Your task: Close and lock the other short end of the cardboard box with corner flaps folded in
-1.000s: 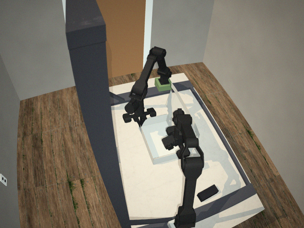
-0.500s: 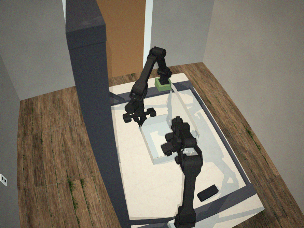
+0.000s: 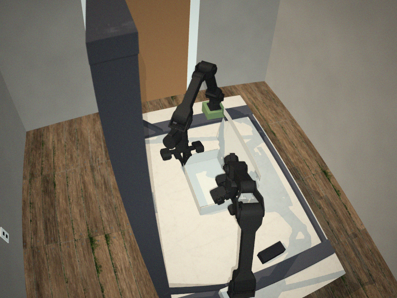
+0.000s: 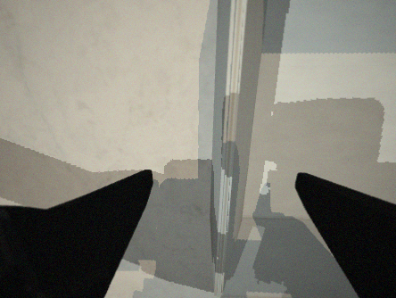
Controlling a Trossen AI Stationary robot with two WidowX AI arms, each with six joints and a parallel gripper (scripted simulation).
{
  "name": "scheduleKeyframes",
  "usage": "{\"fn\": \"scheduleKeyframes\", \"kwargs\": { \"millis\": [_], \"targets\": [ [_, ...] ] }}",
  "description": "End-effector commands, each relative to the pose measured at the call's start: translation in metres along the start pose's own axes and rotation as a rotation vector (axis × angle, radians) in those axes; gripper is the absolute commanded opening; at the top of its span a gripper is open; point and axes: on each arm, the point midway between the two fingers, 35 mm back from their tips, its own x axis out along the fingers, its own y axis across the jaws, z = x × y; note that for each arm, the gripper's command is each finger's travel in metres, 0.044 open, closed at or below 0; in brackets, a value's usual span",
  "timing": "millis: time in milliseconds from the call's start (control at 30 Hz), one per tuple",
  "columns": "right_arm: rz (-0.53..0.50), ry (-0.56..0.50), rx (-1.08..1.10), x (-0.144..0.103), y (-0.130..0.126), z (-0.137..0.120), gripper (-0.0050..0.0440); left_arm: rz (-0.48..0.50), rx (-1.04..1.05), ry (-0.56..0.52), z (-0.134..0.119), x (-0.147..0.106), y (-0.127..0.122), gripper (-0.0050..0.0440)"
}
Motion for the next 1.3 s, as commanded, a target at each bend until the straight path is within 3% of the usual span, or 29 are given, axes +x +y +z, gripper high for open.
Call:
{"fn": "scheduleKeyframes", "kwargs": {
  "millis": [0,500,533,600,1000,1267],
  "targets": [
    [-0.027,0.010,-0.002,-0.006,-0.005,-0.002,0.0440,0.016,-0.004,0.010,-0.003,-0.006,0.003,0.0006],
    [-0.027,0.010,-0.002,0.005,-0.005,-0.002,0.0440,0.016,-0.004,0.010,-0.003,-0.006,0.003,0.0006],
    [-0.027,0.010,-0.002,0.005,-0.005,-0.002,0.0418,0.016,-0.004,0.010,-0.003,-0.006,0.003,0.0006],
    [-0.027,0.010,-0.002,0.005,-0.005,-0.002,0.0418,0.016,-0.004,0.010,-0.003,-0.006,0.003,0.0006],
    [-0.027,0.010,-0.002,0.005,-0.005,-0.002,0.0130,0.016,-0.004,0.010,-0.003,-0.006,0.003,0.0006],
    [-0.027,0.010,-0.002,0.005,-0.005,-0.002,0.0096,0.016,-0.004,0.010,-0.003,-0.006,0.003,0.0006]
  ]
}}
